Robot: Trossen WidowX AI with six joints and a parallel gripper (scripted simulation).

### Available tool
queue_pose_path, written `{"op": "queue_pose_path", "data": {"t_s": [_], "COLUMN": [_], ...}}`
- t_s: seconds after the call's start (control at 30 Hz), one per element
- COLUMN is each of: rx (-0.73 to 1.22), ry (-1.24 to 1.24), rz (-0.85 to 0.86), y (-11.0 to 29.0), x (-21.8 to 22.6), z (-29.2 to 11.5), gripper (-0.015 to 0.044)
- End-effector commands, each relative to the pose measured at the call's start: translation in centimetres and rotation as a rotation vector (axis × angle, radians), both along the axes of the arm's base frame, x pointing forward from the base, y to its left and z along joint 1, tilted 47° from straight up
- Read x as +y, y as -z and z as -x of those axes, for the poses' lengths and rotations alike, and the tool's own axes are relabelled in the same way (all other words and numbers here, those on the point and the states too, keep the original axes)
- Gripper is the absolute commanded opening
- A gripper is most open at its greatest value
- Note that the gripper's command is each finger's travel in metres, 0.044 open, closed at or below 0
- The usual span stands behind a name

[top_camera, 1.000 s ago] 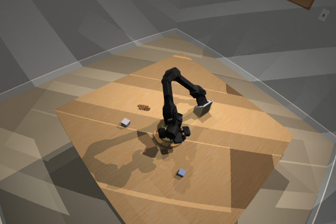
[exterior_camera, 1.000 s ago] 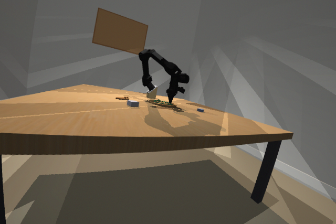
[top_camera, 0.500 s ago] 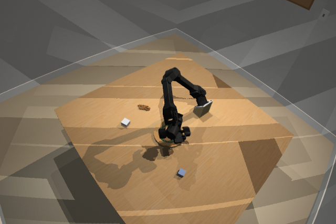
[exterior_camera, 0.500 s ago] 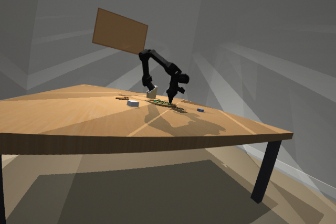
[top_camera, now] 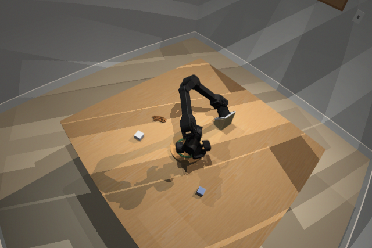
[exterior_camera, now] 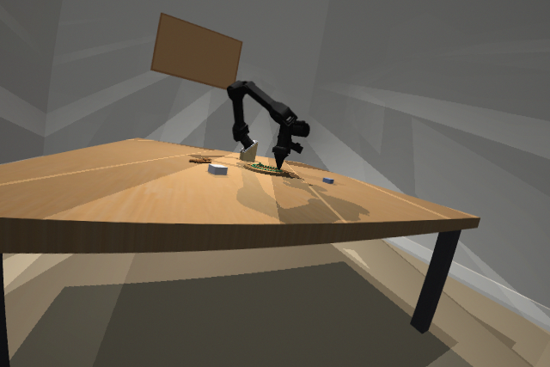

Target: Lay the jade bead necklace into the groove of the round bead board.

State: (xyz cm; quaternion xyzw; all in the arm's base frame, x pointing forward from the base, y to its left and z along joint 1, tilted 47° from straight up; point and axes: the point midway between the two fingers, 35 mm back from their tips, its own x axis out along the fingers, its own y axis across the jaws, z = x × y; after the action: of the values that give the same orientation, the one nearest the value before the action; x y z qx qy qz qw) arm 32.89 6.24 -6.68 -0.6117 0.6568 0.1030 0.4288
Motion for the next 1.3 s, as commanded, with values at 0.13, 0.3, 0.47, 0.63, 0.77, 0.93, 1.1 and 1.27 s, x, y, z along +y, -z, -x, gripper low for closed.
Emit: {"op": "queue_pose_path", "data": {"t_s": [0.13,0.3,0.47,0.63,0.77,0.93,1.1,1.27], "rx": [-0.001,-0.001,0.0,0.005,0.005,0.005,0.005,0.005], "ry": [0.0,0.0,-0.001,-0.006,-0.006,-0.006,-0.006,-0.006], "rz": [-0.001,-0.001,0.0,0.008,0.008,0.007,0.007,0.007], "y": [0.0,0.0,-0.1,-0.4,-0.4,0.5,0.6,0.7], "x": [0.0,0.0,0.1,0.4,0.4,1.2,1.3,1.1], "z": [0.0,0.0,0.0,0.2,0.2,0.8,0.9,0.9], "gripper": [0.0,0.0,0.0,0.0,0.0,0.0,0.0,0.0]}}
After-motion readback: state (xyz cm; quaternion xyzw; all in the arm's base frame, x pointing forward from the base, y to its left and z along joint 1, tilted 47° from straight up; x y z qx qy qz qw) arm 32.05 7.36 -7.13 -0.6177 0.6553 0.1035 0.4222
